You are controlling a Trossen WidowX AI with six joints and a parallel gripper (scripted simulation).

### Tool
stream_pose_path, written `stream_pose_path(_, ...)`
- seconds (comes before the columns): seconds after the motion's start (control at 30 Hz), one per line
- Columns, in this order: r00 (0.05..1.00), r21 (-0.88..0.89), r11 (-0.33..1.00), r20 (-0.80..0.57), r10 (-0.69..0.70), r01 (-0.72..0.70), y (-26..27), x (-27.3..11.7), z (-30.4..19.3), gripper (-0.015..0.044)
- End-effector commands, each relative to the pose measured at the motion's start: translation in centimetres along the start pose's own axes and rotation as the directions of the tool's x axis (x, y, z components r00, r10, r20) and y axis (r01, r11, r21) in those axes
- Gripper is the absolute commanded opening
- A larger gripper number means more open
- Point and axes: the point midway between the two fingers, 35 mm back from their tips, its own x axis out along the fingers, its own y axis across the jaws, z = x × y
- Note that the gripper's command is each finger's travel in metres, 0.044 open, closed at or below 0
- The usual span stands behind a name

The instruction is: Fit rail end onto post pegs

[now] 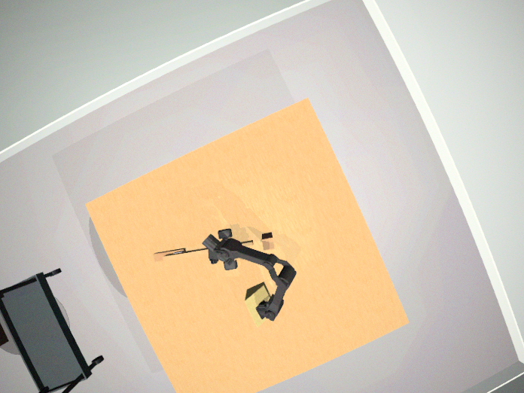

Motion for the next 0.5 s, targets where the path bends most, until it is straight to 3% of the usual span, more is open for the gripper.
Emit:
stream_pose_path(0.0, 1.0, -0.002, 1.0, 0.002, -0.005, 0.005, -0.11, -0.32, -0.33, 0.0)
stream_pose_path(0.47, 1.0, -0.002, 1.0, 0.002, -0.005, 0.005, -0.14, -0.54, -0.71, 0.0)
